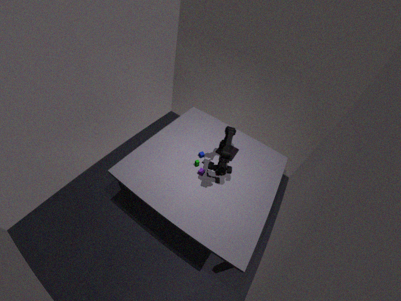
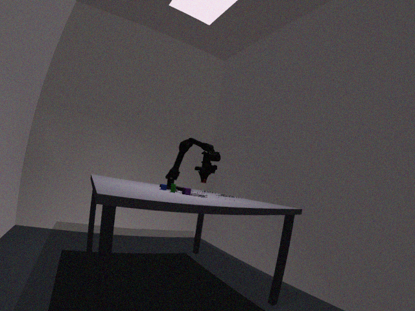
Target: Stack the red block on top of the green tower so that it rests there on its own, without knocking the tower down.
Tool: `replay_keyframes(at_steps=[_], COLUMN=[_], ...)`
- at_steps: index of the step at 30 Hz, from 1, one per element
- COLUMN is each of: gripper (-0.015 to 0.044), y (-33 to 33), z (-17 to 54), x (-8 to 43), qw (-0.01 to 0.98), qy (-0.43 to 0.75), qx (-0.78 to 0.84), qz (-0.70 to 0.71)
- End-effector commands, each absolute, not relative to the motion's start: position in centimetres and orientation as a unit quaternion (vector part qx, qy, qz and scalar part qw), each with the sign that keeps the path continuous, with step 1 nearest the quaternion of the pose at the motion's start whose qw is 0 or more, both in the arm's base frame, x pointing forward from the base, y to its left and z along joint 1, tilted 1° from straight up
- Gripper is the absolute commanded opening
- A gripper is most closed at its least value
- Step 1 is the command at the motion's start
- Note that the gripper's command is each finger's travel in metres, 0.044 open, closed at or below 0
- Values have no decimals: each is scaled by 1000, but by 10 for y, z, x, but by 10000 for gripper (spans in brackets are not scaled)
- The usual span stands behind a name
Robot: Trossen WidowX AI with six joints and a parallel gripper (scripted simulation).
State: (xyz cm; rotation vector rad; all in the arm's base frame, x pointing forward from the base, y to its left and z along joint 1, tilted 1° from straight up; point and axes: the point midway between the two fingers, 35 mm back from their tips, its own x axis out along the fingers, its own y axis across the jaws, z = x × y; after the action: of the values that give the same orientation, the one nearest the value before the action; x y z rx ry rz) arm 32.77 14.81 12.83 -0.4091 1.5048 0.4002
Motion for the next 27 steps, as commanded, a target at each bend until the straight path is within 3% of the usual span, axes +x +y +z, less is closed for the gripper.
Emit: replay_keyframes(at_steps=[1,12,27], gripper=[0,0,0], y=[148,144,54], z=[146,148,149], x=[327,328,338], qw=[696,696,695], qy=[671,671,671], qx=[-184,-185,-187], qz=[179,179,176])
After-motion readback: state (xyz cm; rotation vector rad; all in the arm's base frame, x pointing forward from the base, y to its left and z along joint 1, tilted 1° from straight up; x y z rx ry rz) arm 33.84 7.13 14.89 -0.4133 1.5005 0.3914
